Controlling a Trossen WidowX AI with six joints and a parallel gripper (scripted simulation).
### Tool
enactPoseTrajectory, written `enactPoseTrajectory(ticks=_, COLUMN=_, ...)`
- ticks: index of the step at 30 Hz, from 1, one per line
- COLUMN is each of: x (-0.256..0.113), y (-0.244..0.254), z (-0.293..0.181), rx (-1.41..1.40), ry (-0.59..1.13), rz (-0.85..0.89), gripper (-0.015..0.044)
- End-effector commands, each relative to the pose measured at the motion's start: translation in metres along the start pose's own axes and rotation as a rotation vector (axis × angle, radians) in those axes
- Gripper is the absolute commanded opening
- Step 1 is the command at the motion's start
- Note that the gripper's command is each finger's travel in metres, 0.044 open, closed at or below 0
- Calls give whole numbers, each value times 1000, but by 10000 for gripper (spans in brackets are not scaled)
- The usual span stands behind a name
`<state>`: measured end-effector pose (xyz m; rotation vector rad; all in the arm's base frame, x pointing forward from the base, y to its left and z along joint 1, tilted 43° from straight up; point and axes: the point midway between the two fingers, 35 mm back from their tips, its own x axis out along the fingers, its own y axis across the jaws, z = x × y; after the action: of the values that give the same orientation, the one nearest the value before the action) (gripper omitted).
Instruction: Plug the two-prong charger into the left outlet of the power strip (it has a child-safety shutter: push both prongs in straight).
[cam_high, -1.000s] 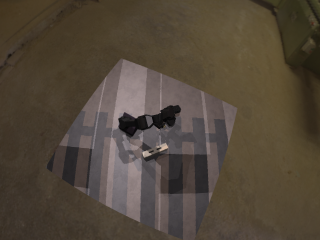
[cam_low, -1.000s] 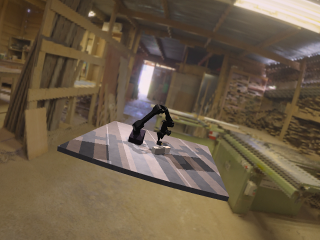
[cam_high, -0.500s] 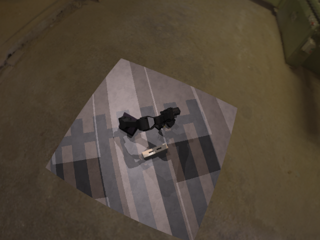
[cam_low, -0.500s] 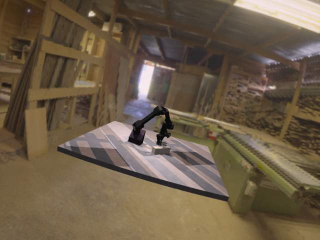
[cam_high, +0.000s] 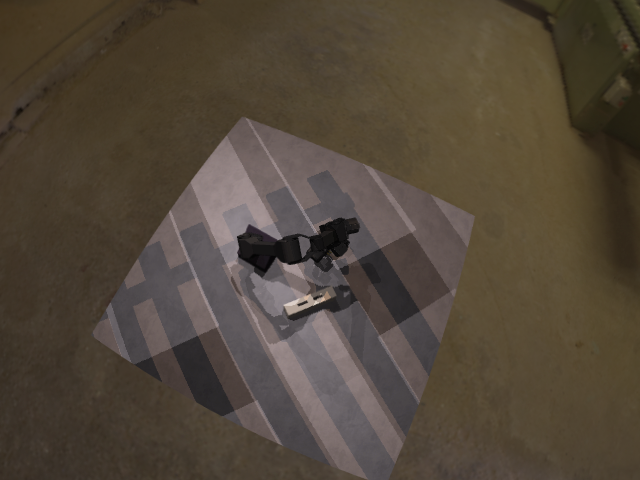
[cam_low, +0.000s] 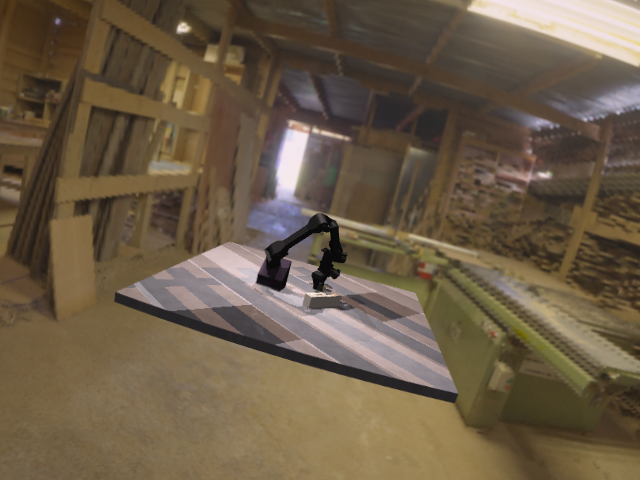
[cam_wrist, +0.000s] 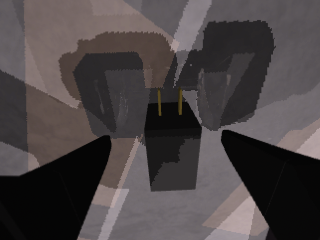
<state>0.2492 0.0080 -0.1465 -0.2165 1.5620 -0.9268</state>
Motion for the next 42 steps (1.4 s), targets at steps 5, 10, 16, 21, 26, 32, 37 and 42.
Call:
enactPoseTrajectory(ticks=5, x=0, y=0, z=0, rx=0, ry=-1, rz=1, gripper=282)
enactPoseTrajectory(ticks=10, x=0, y=0, z=0, rx=0, ry=-1, rz=1, gripper=151)
enactPoseTrajectory(ticks=16, x=0, y=0, z=0, rx=0, ry=-1, rz=1, gripper=92)
enactPoseTrajectory(ticks=21, x=-6, y=1, z=0, rx=-1, ry=-1, rz=0, gripper=0)
enactPoseTrajectory(ticks=26, x=-29, y=1, z=-2, rx=-4, ry=0, rz=-1, gripper=0)
enactPoseTrajectory(ticks=32, x=-56, y=-3, z=-8, rx=-8, ry=0, rz=-5, gripper=0)
enactPoseTrajectory(ticks=37, x=-56, y=-5, z=-7, rx=-1, ry=0, rz=-4, gripper=0)
enactPoseTrajectory(ticks=42, x=-53, y=-14, z=-3, rx=32, ry=1, rz=2, gripper=0)
